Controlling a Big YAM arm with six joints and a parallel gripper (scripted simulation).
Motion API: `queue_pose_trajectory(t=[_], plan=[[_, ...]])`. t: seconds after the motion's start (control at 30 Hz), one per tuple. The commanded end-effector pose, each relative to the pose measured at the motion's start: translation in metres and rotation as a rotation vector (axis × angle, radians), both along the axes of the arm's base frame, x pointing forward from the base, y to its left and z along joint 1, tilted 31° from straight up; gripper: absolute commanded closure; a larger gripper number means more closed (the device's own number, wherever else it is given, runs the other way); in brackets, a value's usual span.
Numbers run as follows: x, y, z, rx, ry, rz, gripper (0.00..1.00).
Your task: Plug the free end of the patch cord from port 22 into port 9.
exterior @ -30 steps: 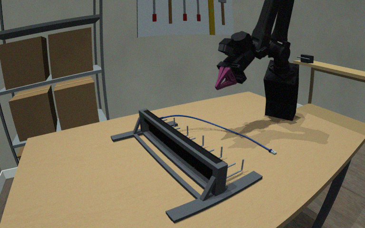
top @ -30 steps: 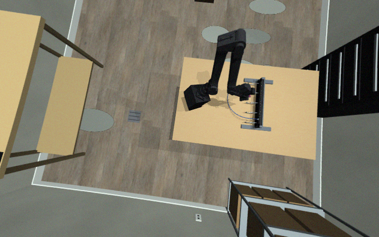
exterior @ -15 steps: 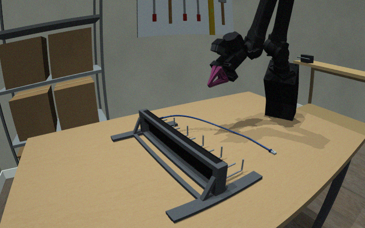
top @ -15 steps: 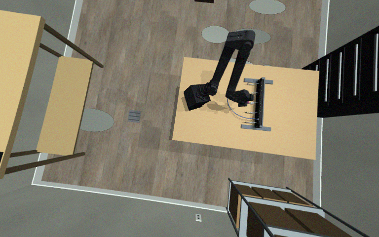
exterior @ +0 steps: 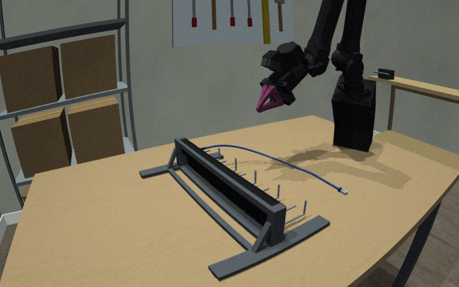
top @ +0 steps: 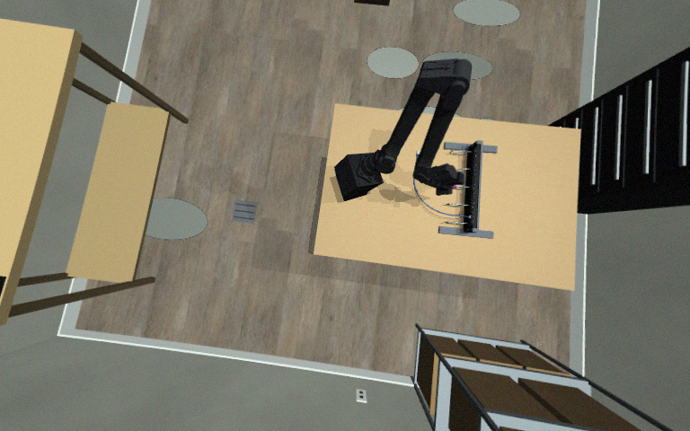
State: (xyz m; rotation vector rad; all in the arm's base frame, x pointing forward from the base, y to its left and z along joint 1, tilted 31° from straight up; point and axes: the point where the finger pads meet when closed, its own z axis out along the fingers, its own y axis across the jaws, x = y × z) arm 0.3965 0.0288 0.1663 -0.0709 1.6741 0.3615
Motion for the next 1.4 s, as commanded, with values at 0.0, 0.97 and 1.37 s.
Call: queue_pose_trajectory(t=[0.0, 0.97, 1.37], plan=[[0.025, 0.007, 0.014, 0.001, -0.044, 0.01, 1.0], [0.125, 0.037, -0.002, 0.013, -0.021, 0.004, 1.0], [0.119, 0.037, -0.008, 0.014, 0.0, 0.004, 1.0]])
